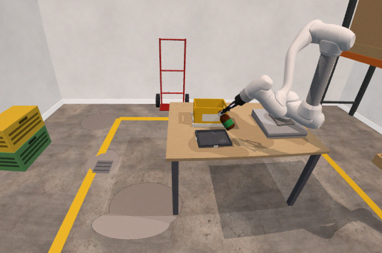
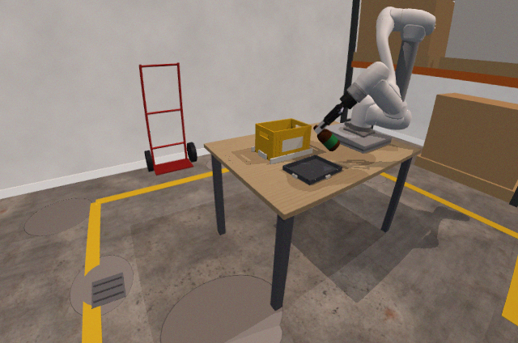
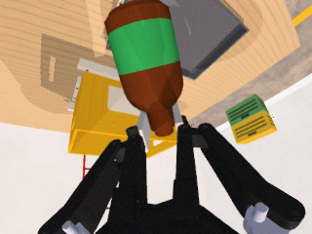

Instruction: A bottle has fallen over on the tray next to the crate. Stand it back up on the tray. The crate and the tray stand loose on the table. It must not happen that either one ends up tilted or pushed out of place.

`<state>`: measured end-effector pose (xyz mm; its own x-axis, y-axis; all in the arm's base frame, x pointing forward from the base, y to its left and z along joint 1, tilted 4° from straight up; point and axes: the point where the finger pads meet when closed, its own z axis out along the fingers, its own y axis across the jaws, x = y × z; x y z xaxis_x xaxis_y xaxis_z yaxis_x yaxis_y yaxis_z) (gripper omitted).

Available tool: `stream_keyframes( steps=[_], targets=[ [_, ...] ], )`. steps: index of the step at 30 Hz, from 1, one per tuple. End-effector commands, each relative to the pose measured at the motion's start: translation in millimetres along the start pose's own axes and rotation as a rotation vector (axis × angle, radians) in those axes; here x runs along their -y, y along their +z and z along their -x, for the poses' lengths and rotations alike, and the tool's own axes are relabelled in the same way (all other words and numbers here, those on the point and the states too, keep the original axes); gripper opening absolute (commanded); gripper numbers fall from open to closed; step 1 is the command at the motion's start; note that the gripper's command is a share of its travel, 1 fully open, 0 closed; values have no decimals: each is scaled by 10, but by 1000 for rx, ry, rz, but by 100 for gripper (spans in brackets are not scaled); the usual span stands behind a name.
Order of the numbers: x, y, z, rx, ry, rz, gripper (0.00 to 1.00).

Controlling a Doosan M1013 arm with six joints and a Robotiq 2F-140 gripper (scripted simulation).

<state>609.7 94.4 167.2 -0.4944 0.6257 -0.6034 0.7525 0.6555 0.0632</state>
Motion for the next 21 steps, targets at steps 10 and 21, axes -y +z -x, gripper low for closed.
stream_keyframes(
  steps=[10, 21],
  targets=[
    [17, 3, -29, 4, -6, -6, 10],
    [29, 10, -37, 27, -7, -10, 10]
  ],
)
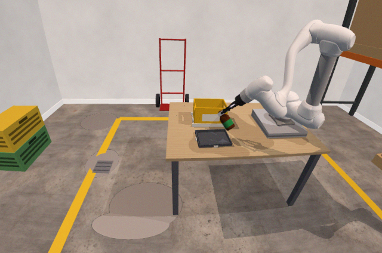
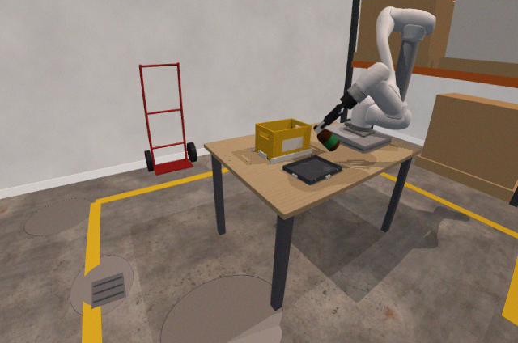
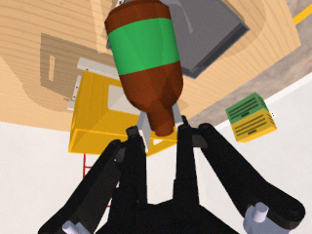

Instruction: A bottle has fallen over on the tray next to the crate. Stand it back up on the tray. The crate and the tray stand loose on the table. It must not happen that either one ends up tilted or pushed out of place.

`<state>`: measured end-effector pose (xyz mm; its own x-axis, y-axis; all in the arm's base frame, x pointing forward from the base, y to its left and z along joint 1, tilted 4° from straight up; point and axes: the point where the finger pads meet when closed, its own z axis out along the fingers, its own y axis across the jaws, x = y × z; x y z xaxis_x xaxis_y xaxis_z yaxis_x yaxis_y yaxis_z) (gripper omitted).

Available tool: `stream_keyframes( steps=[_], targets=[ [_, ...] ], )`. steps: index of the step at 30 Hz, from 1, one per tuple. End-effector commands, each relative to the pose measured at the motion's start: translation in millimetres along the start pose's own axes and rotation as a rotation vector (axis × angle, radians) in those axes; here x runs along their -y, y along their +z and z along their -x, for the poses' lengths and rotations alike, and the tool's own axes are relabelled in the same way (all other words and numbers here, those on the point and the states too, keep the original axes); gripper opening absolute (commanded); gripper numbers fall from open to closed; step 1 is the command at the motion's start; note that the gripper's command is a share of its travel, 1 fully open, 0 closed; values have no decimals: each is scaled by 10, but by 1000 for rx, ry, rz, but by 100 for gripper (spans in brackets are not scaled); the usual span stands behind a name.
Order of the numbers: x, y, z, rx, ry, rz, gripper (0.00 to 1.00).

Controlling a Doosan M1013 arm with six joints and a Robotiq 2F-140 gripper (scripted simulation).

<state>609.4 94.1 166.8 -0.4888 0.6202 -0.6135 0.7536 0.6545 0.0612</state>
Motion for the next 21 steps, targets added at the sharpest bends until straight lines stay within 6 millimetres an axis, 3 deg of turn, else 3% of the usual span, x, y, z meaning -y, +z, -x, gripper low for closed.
stream_keyframes(
  steps=[1, 21],
  targets=[
    [26, 8, -36, 19, -7, -9, 10],
    [24, 6, -55, 138, -7, -8, 10]
  ],
)
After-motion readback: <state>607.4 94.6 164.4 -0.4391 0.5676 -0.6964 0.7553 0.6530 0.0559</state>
